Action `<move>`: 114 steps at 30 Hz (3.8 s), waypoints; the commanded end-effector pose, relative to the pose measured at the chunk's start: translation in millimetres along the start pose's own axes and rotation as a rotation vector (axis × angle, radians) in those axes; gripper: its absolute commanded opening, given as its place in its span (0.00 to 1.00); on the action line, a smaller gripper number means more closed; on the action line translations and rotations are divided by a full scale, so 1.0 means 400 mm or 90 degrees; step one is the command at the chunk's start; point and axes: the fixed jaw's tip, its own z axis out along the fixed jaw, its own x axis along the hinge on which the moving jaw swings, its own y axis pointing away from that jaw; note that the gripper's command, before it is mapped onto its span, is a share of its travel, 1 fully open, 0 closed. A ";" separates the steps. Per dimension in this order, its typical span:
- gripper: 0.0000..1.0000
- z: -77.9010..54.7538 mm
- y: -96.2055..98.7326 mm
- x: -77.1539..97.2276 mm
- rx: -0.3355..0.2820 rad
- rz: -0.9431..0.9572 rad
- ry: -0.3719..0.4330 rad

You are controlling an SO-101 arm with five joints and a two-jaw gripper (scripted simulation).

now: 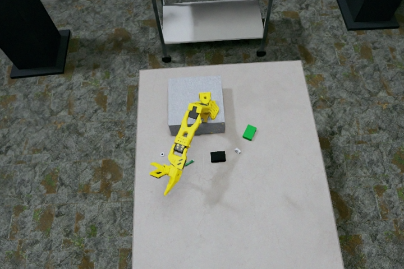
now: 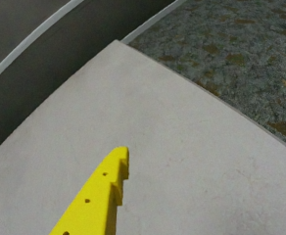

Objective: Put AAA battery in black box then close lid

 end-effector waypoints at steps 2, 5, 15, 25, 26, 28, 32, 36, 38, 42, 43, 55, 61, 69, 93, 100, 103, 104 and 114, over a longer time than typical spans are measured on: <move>1.00 -0.003 0.003 -0.005 -0.002 0.001 -0.004; 1.00 -0.003 0.003 -0.005 -0.002 0.001 -0.004; 1.00 -0.003 0.003 -0.005 -0.002 0.001 -0.004; 0.99 -0.004 0.006 0.005 -0.002 -0.012 0.006; 0.99 -0.004 0.007 0.009 -0.002 -0.017 0.010; 0.98 -0.005 0.010 0.019 -0.003 -0.030 0.020; 0.96 -0.010 0.020 0.052 -0.006 -0.072 0.050; 0.94 -0.014 0.027 0.074 -0.009 -0.100 0.071; 0.93 -0.020 0.034 0.101 -0.013 -0.135 0.096; 0.88 -0.039 0.049 0.164 -0.028 -0.219 0.155; 0.87 -0.045 0.053 0.182 -0.033 -0.243 0.171; 0.72 -0.156 0.075 0.381 -0.136 -0.542 0.361; 0.61 -0.258 0.064 0.493 -0.244 -0.744 0.475; 0.52 -0.369 0.034 0.576 -0.375 -0.934 0.574; 0.32 -0.600 -0.082 0.663 -0.730 -1.277 0.733; 0.31 -0.605 -0.085 0.664 -0.740 -1.284 0.736; 0.31 -0.605 -0.085 0.664 -0.740 -1.284 0.736; 0.31 -0.605 -0.085 0.664 -0.740 -1.284 0.736; 0.31 -0.614 -0.087 0.663 -0.740 -1.284 0.736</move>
